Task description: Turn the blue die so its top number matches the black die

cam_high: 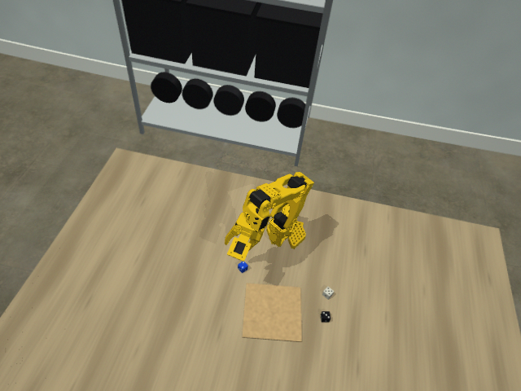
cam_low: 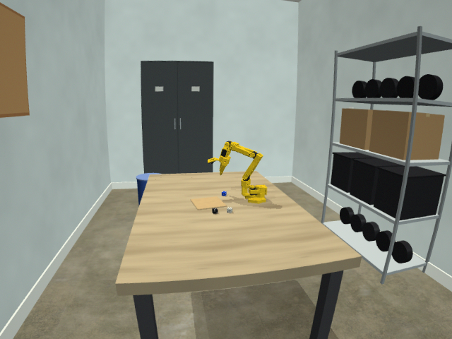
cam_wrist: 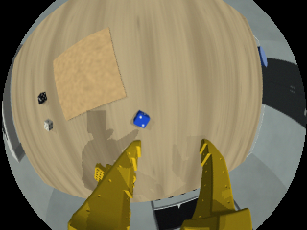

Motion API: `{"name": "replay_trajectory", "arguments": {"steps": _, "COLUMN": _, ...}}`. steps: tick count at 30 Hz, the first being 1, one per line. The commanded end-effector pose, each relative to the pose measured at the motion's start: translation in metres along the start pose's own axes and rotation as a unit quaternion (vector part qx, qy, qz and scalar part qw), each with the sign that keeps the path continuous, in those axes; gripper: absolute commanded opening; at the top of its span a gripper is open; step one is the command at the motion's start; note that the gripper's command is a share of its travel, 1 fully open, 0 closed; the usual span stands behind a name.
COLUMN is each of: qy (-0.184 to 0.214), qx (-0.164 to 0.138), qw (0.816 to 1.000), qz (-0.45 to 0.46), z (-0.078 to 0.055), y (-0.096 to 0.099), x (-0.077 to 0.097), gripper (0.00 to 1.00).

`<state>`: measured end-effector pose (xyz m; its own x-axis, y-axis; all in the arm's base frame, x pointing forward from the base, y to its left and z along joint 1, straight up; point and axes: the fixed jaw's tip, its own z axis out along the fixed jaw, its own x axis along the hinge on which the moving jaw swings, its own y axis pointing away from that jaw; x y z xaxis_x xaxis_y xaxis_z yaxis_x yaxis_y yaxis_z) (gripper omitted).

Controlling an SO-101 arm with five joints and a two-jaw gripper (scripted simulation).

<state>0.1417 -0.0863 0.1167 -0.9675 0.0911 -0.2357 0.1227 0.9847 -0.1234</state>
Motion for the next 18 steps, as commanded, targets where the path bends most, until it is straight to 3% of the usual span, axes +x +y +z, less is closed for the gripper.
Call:
{"name": "replay_trajectory", "arguments": {"steps": 1, "qy": -0.022, "qx": 0.007, "qw": 0.998, "qz": 0.054, "z": -0.0078, "y": -0.0021, "x": -0.0096, "gripper": 0.28}}
{"name": "replay_trajectory", "arguments": {"steps": 11, "qy": 0.008, "qx": -0.007, "qw": 0.981, "qz": 0.193, "z": -0.0021, "y": -0.0007, "x": -0.015, "gripper": 0.28}}
{"name": "replay_trajectory", "arguments": {"steps": 18, "qy": 0.018, "qx": -0.009, "qw": 0.972, "qz": 0.234, "z": -0.0002, "y": -0.0004, "x": -0.0166, "gripper": 0.28}}
